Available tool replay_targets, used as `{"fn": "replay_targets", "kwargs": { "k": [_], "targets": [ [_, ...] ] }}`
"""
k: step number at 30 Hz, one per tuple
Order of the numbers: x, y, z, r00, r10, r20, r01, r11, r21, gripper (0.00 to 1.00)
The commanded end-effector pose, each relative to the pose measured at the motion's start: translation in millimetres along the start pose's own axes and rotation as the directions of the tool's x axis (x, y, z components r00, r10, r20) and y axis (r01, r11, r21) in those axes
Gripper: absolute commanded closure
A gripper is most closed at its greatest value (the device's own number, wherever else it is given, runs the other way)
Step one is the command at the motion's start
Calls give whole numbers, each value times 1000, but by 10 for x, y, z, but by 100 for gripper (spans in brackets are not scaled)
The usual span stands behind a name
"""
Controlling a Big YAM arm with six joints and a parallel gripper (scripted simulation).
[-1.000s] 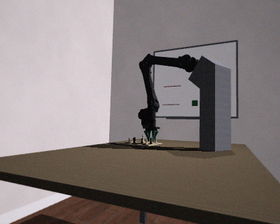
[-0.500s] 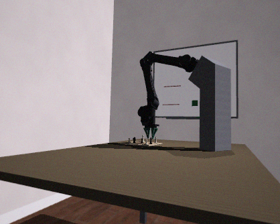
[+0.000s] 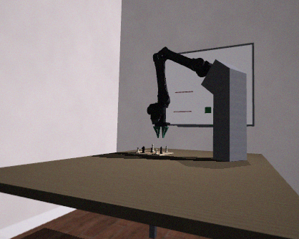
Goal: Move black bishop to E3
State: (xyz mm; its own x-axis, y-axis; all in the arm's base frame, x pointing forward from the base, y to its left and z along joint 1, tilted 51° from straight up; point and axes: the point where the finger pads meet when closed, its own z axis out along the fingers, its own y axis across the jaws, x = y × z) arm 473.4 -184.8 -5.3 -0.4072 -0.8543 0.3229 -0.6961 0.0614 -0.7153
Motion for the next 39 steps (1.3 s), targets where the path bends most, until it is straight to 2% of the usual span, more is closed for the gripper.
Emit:
{"fn": "replay_targets", "kwargs": {
  "k": [1,2,4,5,6,7,9,10,28,34,39],
  "targets": [
    [-70,103,-155,1000,-4,15,4,1000,-18,64],
    [-63,104,-161,1000,-3,15,3,1000,-18,64],
    [-50,264,-88,1000,-8,10,8,999,-54,64],
    [-49,264,-88,1000,-8,11,8,998,-54,64],
    [-50,264,-88,1000,-10,11,11,998,-54,0],
    [-35,203,-108,1000,-7,9,7,999,-39,0],
    [-35,203,-108,1000,-7,9,7,999,-39,0],
    [-18,112,-126,1000,0,7,0,1000,-20,0],
    [-18,110,-127,1000,0,7,0,1000,-20,0],
    [-68,100,-245,1000,-4,15,4,1000,-17,0],
    [-64,93,-436,1000,-3,15,4,1000,-15,0]
  ]
}}
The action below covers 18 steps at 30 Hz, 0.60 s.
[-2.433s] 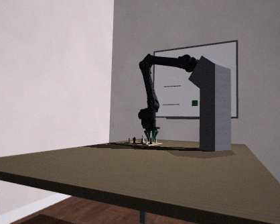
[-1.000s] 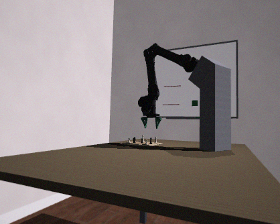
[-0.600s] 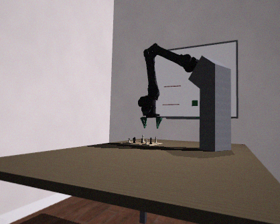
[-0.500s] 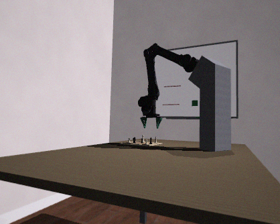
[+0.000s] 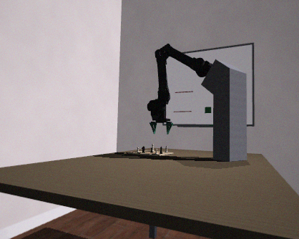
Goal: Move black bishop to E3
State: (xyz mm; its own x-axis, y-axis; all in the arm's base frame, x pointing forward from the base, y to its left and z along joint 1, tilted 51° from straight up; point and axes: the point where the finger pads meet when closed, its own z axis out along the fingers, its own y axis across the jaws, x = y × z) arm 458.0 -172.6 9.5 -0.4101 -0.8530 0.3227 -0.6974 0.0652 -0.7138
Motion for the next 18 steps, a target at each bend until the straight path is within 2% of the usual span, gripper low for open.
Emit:
{"fn": "replay_targets", "kwargs": {
  "k": [1,4,12,17,18],
  "targets": [
    [-68,84,-238,1000,-5,17,6,1000,-11,0],
    [-67,82,-287,1000,-5,17,5,1000,-11,0],
    [-60,62,-626,1000,-4,16,4,1000,-7,0],
    [-42,59,-705,1000,0,13,1,1000,-7,0],
    [-39,163,-644,1000,-7,9,7,999,-35,0]
  ]
}}
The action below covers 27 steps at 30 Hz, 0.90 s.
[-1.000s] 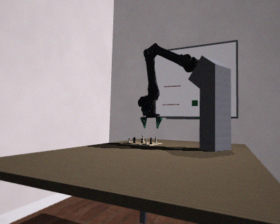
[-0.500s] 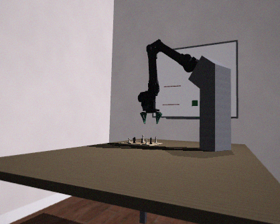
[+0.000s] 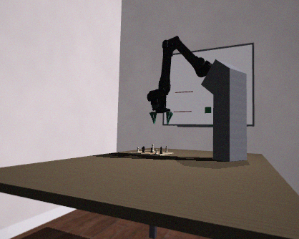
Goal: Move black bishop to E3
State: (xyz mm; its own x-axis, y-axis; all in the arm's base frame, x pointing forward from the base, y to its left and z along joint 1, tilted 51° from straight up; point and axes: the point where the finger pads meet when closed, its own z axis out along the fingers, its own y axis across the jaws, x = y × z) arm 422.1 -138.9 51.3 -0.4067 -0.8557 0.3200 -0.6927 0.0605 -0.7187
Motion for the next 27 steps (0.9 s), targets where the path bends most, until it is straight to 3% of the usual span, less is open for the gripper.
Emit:
{"fn": "replay_targets", "kwargs": {
  "k": [1,3,6,27],
  "targets": [
    [-34,208,9,1000,-7,4,8,999,-48,0],
    [-34,208,9,1000,-7,4,8,999,-48,0],
    [-11,66,-31,1000,4,4,-4,1000,-14,0],
    [-12,68,-29,1000,3,4,-3,1000,-15,0]
  ]
}}
